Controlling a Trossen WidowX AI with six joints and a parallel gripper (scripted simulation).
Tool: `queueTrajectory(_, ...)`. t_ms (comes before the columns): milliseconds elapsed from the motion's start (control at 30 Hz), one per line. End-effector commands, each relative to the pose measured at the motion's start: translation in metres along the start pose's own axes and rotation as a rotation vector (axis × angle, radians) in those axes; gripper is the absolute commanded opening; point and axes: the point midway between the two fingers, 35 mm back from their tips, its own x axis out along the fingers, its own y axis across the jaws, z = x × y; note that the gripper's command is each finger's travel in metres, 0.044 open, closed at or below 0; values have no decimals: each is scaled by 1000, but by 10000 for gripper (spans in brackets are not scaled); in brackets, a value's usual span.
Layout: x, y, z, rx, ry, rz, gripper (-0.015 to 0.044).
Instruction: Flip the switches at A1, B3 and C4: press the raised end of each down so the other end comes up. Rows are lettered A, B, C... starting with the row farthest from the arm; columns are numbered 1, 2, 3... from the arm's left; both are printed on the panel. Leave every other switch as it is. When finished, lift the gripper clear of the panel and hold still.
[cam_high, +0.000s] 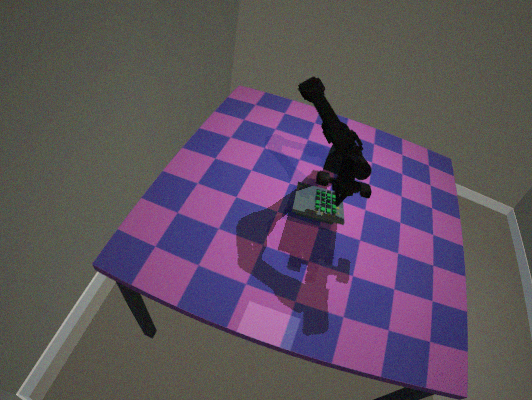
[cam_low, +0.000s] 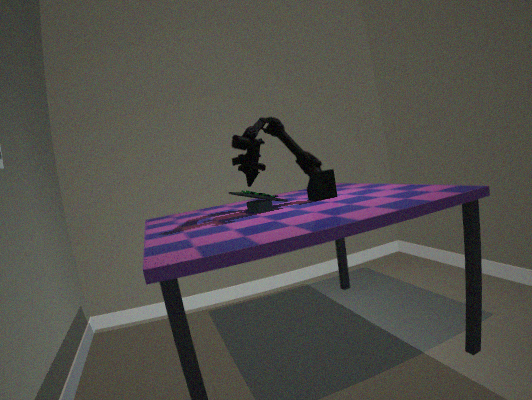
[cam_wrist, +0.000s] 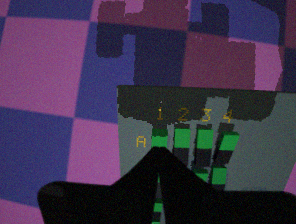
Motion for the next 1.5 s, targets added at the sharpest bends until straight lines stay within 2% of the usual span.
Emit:
queueTrajectory(0, 4, -1, 0, -4, -2, -4, 0)
queueTrajectory(333, 17, -1, 1, -4, -2, -5, 0)
queueTrajectory(1467, 19, -1, 1, -4, -2, -5, 0)
